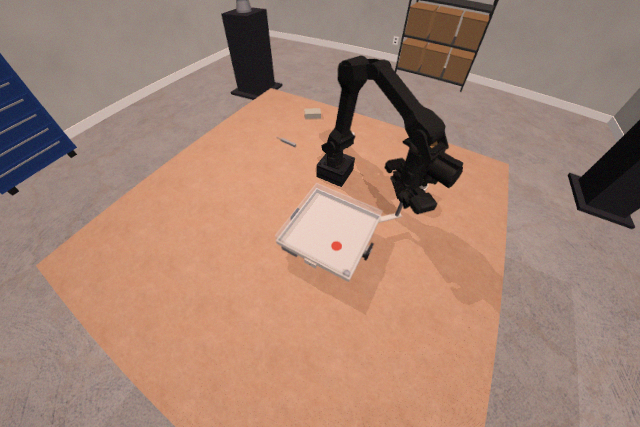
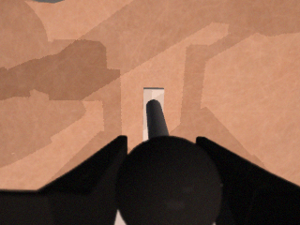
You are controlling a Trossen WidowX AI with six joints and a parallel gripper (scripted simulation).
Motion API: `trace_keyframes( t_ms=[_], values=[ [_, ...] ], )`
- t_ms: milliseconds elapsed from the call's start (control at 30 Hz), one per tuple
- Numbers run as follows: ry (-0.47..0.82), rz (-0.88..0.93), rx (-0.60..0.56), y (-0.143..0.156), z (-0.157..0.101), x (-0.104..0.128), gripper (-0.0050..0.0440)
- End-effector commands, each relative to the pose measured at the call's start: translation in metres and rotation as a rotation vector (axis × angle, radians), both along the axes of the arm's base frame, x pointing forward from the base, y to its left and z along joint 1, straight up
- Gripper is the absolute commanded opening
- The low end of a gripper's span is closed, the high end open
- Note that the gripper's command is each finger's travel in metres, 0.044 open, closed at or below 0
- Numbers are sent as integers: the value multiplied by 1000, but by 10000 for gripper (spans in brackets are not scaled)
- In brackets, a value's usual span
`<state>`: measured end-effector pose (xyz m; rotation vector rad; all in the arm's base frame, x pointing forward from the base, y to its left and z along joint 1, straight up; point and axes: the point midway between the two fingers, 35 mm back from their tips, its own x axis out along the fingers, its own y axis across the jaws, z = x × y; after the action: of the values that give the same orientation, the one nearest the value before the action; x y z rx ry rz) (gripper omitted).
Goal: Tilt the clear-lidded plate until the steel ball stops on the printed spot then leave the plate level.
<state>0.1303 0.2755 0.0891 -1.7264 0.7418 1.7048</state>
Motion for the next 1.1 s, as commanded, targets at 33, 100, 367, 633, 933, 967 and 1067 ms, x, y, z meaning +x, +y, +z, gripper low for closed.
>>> trace_keyframes(
  t_ms=[33, 100, 367, 633, 933, 967, 1067],
  values=[
    [-6, 3, 1, -5, 0, -4, 150],
    [-9, 3, 4, -5, 0, -4, 150],
    [-4, 3, 1, 2, -1, 3, 150],
    [9, 2, -11, 3, -1, 4, 150],
    [16, 2, -17, 3, -1, 5, 150],
    [16, 2, -17, 1, 0, 3, 150],
    [16, 2, -17, 0, 0, 1, 150]
  ],
)
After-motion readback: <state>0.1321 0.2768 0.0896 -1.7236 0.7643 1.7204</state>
